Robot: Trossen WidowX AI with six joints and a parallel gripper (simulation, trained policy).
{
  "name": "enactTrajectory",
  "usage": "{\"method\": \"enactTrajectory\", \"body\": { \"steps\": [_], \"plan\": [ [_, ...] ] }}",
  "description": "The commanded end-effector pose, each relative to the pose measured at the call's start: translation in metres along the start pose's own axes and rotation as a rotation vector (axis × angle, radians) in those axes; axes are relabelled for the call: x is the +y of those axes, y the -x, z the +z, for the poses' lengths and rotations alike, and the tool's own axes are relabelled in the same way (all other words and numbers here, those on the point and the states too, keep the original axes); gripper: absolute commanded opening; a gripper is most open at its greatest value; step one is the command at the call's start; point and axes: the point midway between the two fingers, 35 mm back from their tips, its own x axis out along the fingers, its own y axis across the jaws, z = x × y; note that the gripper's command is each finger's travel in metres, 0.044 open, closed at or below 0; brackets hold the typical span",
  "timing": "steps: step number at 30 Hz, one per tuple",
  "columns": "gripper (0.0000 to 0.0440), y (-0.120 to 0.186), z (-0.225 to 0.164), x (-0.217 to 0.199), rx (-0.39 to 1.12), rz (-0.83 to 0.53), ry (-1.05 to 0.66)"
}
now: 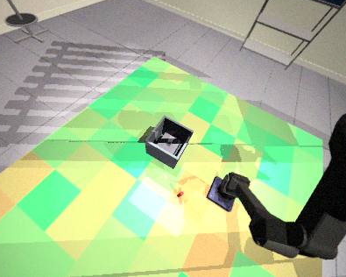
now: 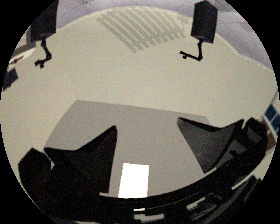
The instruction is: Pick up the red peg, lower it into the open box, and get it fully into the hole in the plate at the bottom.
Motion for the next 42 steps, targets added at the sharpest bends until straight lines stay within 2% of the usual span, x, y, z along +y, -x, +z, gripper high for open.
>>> {"method": "enactTrajectory", "body": {
  "steps": [1, 3, 22, 42],
  "plan": [
    [0.0424, 0.001, -0.002, -0.003, 0.005, -0.005, 0.010],
    [0.0440, 0.002, -0.007, -0.012, 0.023, -0.022, 0.033],
    [0.0440, 0.032, -0.071, -0.106, 0.314, -0.317, 0.086],
    [0.0440, 0.120, -0.110, -0.196, 0.589, -0.703, 0.110]
  ]
}}
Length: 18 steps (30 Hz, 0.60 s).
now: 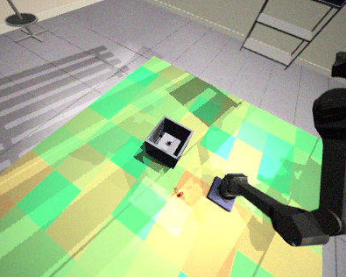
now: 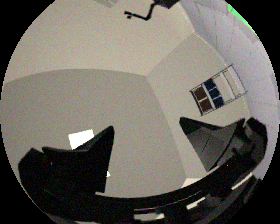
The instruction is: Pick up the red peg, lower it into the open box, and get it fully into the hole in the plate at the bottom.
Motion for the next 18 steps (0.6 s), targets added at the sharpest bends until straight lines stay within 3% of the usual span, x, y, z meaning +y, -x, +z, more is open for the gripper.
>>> {"method": "enactTrajectory", "body": {
  "steps": [1, 18],
  "plan": [
    [0.0440, 0.003, -0.013, -0.023, 0.050, -0.064, 0.003],
    [0.0440, 0.040, -0.063, -0.103, 0.273, -0.389, -0.071]
  ]
}}
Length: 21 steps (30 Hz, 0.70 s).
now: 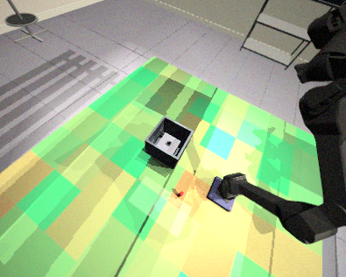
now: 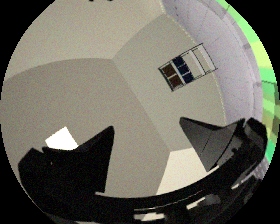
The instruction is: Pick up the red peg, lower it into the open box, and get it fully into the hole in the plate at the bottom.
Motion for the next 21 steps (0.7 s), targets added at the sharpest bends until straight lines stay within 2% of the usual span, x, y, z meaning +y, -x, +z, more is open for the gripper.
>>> {"method": "enactTrajectory", "body": {
  "steps": [1, 21],
  "plan": [
    [0.0440, 0.002, -0.010, -0.021, 0.041, -0.064, -0.005],
    [0.0440, 0.047, -0.057, -0.113, 0.269, -0.444, -0.099]
  ]
}}
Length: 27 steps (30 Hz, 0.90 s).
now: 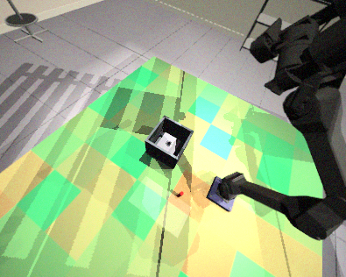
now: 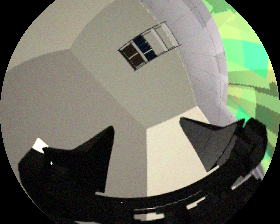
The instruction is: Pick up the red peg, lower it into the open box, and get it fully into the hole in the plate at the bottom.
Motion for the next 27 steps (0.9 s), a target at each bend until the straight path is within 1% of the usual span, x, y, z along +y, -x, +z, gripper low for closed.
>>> {"method": "enactTrajectory", "body": {
  "steps": [1, 13, 27],
  "plan": [
    [0.0440, 0.001, -0.006, -0.020, 0.033, -0.066, -0.006],
    [0.0440, 0.021, -0.029, -0.080, 0.153, -0.303, -0.051],
    [0.0440, 0.061, -0.050, -0.144, 0.283, -0.592, -0.085]
  ]
}}
